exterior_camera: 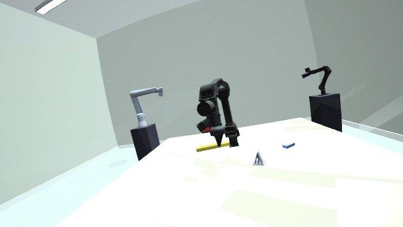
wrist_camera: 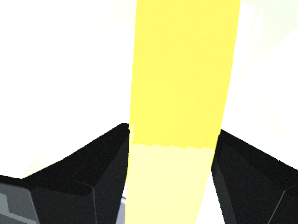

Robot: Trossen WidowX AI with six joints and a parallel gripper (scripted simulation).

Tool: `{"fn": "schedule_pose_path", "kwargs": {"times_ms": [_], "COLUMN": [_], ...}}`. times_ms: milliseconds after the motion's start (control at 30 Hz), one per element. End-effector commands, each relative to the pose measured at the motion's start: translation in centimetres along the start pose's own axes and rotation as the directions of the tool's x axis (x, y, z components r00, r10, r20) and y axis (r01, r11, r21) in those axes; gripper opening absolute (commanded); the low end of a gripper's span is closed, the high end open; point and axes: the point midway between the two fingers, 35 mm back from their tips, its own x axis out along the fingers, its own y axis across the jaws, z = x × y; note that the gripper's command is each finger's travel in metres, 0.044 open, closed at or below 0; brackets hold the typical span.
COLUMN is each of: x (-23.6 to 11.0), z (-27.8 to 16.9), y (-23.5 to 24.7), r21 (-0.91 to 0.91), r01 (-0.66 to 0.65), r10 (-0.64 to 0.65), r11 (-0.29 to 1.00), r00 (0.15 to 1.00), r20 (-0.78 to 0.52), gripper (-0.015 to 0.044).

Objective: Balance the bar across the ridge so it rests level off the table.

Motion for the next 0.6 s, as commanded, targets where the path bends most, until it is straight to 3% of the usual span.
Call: {"fn": "schedule_pose_path", "kwargs": {"times_ms": [0, 567], "x": [-0.1, -0.2], "z": [-1.2, -7.2], "y": [0.6, 2.7], "r21": [0.034, 0.193], "r01": [-0.002, -0.002], "r10": [0.002, 0.004], "r11": [0.999, 0.981], "r00": [1.000, 1.000], "r20": [-0.002, -0.006], "gripper": [0.0000, 0.0000]}}
